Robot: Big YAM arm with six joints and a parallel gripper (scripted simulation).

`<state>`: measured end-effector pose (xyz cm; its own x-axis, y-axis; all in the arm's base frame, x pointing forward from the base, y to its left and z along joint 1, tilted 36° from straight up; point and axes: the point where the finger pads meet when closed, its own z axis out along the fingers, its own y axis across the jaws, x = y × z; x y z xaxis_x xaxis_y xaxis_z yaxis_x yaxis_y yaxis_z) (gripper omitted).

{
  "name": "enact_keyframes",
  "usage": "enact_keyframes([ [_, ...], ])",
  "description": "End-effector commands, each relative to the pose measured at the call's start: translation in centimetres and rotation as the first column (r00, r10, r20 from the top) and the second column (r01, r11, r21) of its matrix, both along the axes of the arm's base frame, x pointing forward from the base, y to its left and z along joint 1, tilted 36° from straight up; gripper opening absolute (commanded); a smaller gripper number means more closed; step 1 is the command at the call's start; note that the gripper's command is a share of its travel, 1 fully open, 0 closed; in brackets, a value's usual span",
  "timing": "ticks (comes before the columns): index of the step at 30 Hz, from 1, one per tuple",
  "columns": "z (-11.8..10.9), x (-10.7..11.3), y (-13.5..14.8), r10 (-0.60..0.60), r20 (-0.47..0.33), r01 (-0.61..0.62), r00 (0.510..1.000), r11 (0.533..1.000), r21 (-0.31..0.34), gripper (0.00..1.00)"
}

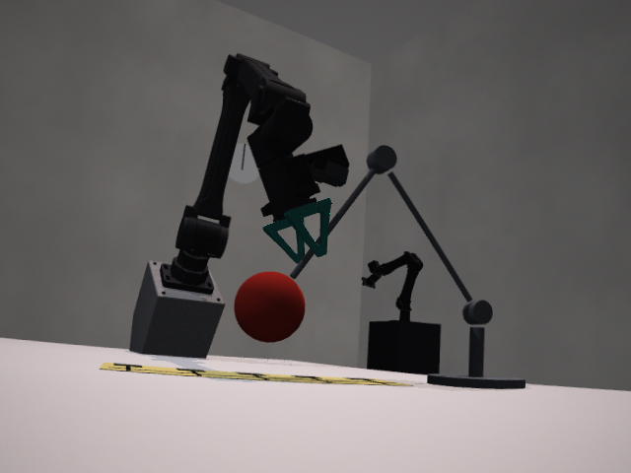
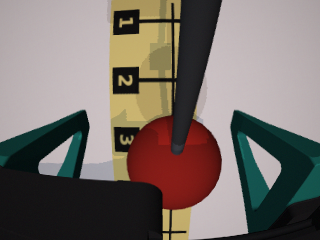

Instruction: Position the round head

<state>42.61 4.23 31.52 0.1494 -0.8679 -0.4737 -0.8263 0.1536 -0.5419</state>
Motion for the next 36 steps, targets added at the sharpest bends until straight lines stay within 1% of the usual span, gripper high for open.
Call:
enact_keyframes([
  [1,1.9,1.0,0.2,0.001,0.033,-0.002,0.999,1.0,0.004,1.0],
  [10,1.9,1.0,0.2,0.001,0.033,-0.002,0.999,1.0,0.004,1.0],
  [11,1.8,0.9,0.2,0.001,0.032,-0.001,0.999,1.0,0.003,0.0],
  [25,0.5,0.0,0.0,0.0,0.01,0.0,1.0,1.0,-0.001,0.0],
  [36,0.5,0.0,0.0,0.0,0.012,0.0,1.0,1.0,-0.002,0.0],
])
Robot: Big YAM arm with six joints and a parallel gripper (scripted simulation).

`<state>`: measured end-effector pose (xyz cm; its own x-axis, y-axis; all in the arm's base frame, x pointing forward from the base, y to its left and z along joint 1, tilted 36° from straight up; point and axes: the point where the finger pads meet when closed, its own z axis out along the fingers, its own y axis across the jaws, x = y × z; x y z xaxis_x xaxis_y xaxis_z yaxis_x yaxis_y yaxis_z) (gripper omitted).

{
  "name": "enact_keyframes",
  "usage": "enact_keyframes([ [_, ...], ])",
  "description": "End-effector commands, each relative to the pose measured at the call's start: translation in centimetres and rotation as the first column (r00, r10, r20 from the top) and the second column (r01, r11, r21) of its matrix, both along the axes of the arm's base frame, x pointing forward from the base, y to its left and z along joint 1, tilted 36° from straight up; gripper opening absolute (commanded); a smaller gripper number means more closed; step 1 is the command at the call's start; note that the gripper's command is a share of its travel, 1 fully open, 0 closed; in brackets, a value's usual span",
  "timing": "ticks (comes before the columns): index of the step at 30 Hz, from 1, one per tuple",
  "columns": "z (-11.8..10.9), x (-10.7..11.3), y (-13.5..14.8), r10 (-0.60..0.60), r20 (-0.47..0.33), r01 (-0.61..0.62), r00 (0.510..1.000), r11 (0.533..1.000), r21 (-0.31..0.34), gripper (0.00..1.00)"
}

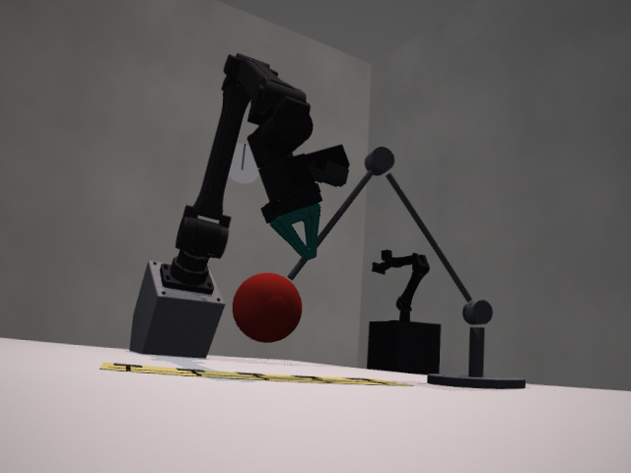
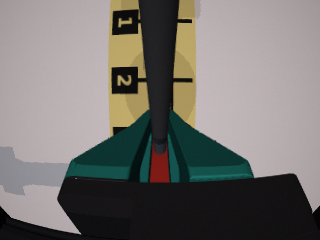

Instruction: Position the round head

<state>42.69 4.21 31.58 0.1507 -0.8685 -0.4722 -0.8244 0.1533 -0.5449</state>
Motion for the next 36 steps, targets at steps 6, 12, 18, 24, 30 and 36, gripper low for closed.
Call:
enact_keyframes([
  [6,0.5,0.0,0.0,0.0,0.01,0.0,1.0,1.0,-0.001,0.0],
  [12,0.3,0.0,-1.0,-0.004,0.015,0.004,1.0,1.0,0.003,0.0],
  [18,0.0,0.1,-2.4,-0.009,0.023,0.009,1.0,1.0,0.01,0.0],
  [24,-0.2,0.1,-3.6,-0.013,0.029,0.013,0.999,1.0,0.015,0.0],
  [30,-0.2,0.1,-3.7,-0.003,0.028,0.002,1.0,1.0,0.018,0.0],
  [36,-0.3,0.2,-3.8,0.01,0.027,-0.01,1.0,1.0,0.022,0.0],
])
